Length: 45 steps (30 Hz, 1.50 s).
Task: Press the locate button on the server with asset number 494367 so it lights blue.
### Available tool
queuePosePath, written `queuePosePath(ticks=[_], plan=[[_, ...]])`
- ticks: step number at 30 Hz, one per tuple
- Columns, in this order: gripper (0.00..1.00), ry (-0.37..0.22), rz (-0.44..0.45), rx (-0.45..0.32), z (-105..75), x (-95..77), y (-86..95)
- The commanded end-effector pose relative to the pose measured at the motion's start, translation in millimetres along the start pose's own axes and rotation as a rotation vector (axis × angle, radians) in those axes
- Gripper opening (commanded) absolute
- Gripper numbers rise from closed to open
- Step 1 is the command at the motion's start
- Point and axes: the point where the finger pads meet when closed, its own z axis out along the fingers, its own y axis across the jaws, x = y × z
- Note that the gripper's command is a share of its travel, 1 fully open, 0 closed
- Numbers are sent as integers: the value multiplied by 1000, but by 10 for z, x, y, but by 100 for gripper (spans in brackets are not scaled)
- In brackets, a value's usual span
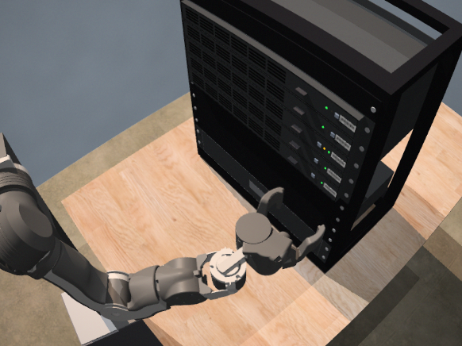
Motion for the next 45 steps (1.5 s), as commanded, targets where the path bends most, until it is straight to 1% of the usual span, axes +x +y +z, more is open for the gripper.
queuePosePath(ticks=[1, 10, 20, 22, 37, 39, 45], plan=[[60, -1, 3, 5, -18, 3, -5], [60, -1, 3, 5, -42, 4, -5], [60, -1, 3, 5, -173, 4, -5], [60, -1, 3, 5, -173, 4, -5], [60, -1, 3, 5, -473, 4, -3], [60, -1, 3, 5, -473, 4, -3], [60, -1, 3, 5, -566, 4, -2]])
